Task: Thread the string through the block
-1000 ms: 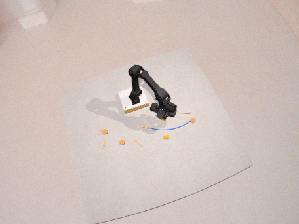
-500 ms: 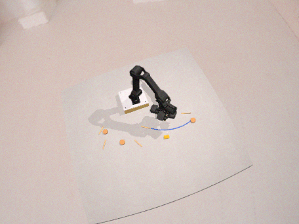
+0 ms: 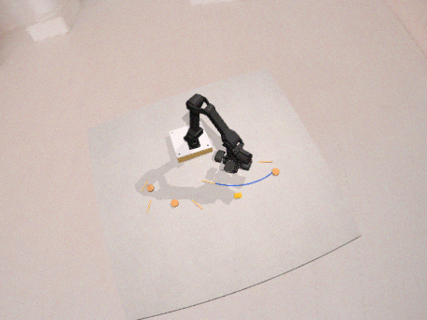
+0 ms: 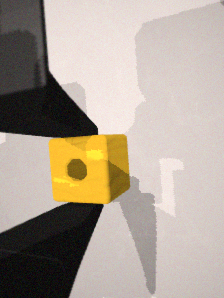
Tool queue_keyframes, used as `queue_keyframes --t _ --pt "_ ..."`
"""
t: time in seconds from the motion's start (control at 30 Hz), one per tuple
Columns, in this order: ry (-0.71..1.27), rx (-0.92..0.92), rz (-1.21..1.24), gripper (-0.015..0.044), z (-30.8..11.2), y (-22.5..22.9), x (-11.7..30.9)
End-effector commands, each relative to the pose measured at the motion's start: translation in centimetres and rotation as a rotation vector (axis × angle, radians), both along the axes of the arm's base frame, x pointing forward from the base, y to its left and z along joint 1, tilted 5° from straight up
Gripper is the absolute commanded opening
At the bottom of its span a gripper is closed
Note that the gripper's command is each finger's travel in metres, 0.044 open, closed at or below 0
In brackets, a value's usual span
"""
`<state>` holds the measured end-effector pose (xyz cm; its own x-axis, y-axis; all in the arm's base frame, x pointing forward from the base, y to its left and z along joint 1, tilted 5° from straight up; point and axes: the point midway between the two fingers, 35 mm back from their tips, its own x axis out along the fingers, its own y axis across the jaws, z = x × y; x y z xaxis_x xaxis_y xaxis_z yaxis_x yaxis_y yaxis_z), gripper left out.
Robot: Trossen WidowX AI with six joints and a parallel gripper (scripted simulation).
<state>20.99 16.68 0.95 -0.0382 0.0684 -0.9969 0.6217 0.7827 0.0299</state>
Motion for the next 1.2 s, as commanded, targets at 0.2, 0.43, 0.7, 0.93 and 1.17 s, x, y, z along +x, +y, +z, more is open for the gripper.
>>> queue_keyframes --t 0.2,0.43,0.7,0.93,1.17 --pt "0.000 0.000 0.000 0.0000 0.0 0.0 0.0" --pt "0.000 0.000 0.000 0.0000 0.3 0.0 0.0" --pt "0.000 0.000 0.000 0.0000 0.8 0.0 0.1" --pt "0.000 0.000 0.000 0.0000 1.2 -0.1 0.1" --pt "-0.020 -0.020 0.000 0.0000 1.4 0.0 -0.1"
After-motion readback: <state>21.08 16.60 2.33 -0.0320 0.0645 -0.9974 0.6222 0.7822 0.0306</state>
